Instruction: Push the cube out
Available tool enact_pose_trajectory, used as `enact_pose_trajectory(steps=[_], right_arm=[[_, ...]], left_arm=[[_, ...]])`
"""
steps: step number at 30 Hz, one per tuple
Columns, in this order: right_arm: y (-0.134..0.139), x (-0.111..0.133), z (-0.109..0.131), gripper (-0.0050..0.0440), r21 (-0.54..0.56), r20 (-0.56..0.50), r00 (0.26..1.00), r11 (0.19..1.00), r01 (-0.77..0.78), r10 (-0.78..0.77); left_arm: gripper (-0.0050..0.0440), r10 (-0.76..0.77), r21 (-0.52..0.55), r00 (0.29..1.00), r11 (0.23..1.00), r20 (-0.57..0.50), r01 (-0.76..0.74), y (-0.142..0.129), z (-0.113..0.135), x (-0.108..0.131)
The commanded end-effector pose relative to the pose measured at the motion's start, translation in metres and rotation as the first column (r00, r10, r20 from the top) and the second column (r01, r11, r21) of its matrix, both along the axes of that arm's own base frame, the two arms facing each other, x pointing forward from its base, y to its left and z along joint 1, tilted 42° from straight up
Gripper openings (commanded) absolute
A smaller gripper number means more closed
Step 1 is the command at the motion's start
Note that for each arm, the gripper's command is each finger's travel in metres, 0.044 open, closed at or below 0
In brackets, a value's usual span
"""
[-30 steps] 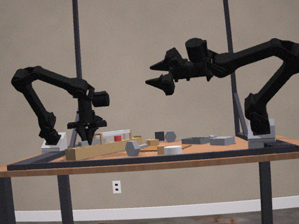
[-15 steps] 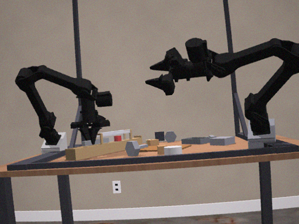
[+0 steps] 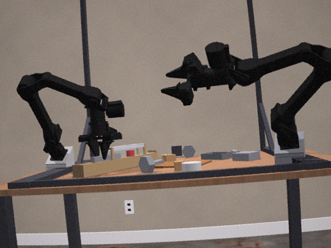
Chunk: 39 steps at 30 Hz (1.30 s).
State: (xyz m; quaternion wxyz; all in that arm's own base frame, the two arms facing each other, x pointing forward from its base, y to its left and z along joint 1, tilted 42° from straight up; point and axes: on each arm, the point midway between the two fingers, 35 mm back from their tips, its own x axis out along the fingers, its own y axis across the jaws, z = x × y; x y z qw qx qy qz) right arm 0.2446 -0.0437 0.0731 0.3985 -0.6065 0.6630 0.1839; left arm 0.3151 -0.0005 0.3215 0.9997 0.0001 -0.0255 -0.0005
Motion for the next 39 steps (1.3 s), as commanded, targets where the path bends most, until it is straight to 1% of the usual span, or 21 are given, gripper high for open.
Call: enact_pose_trajectory(steps=[1, 13, 17, 20, 21, 25, 26, 29, 34, 35, 37, 38, 39], right_arm=[[0.001, 0.003, 0.003, 0.0157, 0.008, 0.019, 1.000, 1.000, 0.000, 0.000], [0.001, 0.003, 0.003, 0.0157, 0.008, 0.019, 1.000, 1.000, 0.000, 0.000], [0.008, 0.003, 0.011, 0.0157, 0.009, 0.022, 1.000, 1.000, -0.001, 0.000], [0.006, 0.003, 0.009, 0.0157, 0.008, 0.020, 1.000, 1.000, -0.001, 0.000], [0.009, 0.003, 0.012, 0.0157, 0.008, 0.020, 1.000, 1.000, 0.000, 0.000], [0.007, 0.003, 0.010, 0.0157, 0.008, 0.020, 1.000, 1.000, 0.000, 0.000], [0.016, 0.002, 0.021, 0.0157, 0.009, 0.023, 1.000, 1.000, 0.001, -0.001], [0.026, 0.003, 0.031, 0.0157, 0.011, 0.028, 1.000, 1.000, -0.001, 0.001], [0.038, 0.000, 0.045, 0.0157, 0.009, 0.020, 1.000, 1.000, 0.002, -0.002], [0.035, 0.000, 0.041, 0.0157, 0.008, 0.018, 1.000, 1.000, 0.000, 0.000], [0.035, 0.000, 0.041, 0.0157, 0.008, 0.018, 1.000, 1.000, 0.000, 0.000], [0.043, -0.001, 0.050, 0.0157, 0.009, 0.020, 1.000, 1.000, 0.001, -0.002], [0.046, -0.001, 0.054, 0.0157, 0.009, 0.018, 1.000, 1.000, 0.001, -0.001]], left_arm=[[0.0400, -0.003, -0.004, 1.000, 1.000, 0.011, 0.003, -0.001, 0.005, -0.001], [0.0400, -0.003, -0.004, 1.000, 1.000, 0.011, 0.003, -0.001, 0.005, -0.001], [0.0400, -0.003, -0.004, 1.000, 1.000, 0.011, 0.003, -0.001, 0.005, -0.001], [0.0400, -0.003, -0.004, 1.000, 1.000, 0.011, 0.003, -0.001, 0.005, -0.001], [0.0400, -0.003, -0.004, 1.000, 1.000, 0.011, 0.003, -0.001, 0.005, -0.001], [0.0400, -0.003, -0.004, 1.000, 1.000, 0.011, 0.003, -0.001, 0.005, -0.001], [0.0400, -0.003, -0.004, 1.000, 1.000, 0.011, 0.003, -0.001, 0.005, -0.001], [0.0400, -0.003, -0.004, 1.000, 1.000, 0.011, 0.003, -0.001, 0.005, -0.001], [0.0400, -0.003, -0.004, 1.000, 1.000, 0.011, 0.003, -0.001, 0.005, -0.001], [0.0400, -0.003, -0.004, 1.000, 1.000, 0.011, 0.003, -0.001, 0.005, -0.001], [0.0400, -0.003, -0.004, 1.000, 1.000, 0.011, 0.003, -0.001, 0.005, -0.001], [0.0400, -0.003, -0.004, 1.000, 1.000, 0.011, 0.003, -0.001, 0.005, -0.001], [0.0400, -0.003, -0.004, 1.000, 1.000, 0.011, 0.003, -0.001, 0.005, -0.001]])
